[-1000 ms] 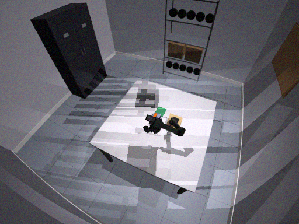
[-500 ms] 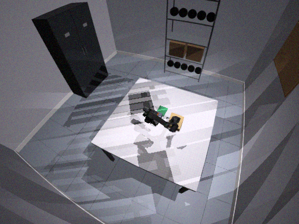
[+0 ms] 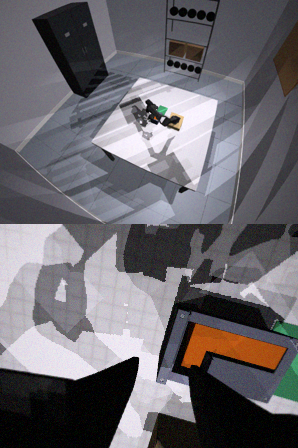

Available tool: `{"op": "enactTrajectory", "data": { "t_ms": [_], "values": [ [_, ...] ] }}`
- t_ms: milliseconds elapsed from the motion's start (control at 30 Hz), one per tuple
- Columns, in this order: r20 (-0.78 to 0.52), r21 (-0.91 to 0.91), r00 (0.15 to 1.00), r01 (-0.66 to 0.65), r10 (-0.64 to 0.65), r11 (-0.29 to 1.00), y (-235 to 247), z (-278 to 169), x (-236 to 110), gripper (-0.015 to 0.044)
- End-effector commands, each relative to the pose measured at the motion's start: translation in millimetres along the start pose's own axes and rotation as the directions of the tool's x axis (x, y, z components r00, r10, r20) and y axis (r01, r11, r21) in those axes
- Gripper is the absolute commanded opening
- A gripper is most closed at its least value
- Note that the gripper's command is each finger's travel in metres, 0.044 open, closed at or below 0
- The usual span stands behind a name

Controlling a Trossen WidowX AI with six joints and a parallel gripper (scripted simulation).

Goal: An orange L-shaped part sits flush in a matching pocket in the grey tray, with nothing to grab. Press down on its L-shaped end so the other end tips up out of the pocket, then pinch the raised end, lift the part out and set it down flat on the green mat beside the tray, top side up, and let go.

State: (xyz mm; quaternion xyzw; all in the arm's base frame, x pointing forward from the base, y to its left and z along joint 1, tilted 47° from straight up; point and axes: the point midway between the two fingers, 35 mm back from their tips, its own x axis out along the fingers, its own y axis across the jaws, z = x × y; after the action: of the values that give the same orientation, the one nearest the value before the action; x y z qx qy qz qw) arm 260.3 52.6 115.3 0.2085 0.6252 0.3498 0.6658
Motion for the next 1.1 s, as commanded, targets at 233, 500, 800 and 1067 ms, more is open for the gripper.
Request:
{"op": "enactTrajectory", "data": {
  "t_ms": [233, 500, 800, 1067],
  "values": [
    [-0.027, 0.150, 1.000, 0.006, -0.002, 0.989, -14, -5, 8, 0.0180],
    [-0.025, 0.149, 1.000, 0.002, 0.001, 0.989, -13, -7, 78, 0.0180],
    [-0.025, 0.149, 1.000, 0.002, 0.002, 0.989, -13, -7, 81, 0.0180],
    [-0.025, 0.149, 1.000, 0.002, 0.002, 0.989, -13, -7, 92, 0.0180]
  ]
}}
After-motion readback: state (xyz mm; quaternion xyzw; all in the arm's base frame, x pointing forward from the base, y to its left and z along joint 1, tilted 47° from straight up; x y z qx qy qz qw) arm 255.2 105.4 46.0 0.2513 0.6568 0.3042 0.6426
